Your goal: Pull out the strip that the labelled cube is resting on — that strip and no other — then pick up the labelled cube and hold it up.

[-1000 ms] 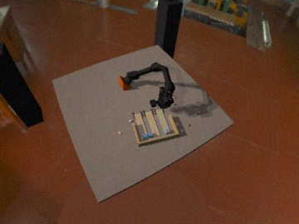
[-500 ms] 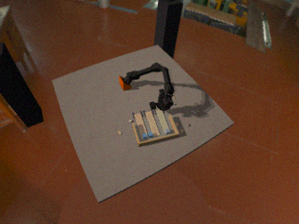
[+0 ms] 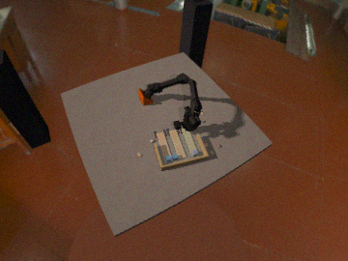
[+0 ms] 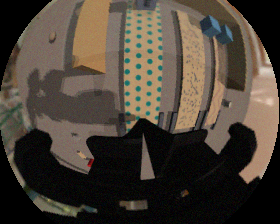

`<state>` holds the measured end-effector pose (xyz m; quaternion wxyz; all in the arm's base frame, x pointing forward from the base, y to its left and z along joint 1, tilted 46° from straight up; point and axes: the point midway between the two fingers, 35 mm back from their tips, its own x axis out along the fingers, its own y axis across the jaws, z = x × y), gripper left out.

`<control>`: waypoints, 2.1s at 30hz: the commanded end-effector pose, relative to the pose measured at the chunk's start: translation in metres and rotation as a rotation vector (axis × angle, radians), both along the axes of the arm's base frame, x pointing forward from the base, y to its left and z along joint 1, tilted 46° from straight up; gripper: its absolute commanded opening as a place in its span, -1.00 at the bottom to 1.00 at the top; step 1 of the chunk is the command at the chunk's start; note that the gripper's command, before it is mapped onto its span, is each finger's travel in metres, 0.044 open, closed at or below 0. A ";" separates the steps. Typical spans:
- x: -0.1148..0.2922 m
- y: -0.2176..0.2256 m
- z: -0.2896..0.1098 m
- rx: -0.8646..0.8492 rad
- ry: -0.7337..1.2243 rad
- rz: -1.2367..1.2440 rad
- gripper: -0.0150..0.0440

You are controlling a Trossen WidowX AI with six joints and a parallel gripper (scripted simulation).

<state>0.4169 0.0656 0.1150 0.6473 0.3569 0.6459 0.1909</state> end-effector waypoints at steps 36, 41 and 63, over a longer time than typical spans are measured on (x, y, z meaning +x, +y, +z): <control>-0.001 0.007 -0.008 0.000 0.005 -0.002 -0.49; -0.001 0.008 -0.008 0.000 0.005 -0.002 -0.49; -0.015 0.011 -0.008 0.000 0.006 -0.002 -0.49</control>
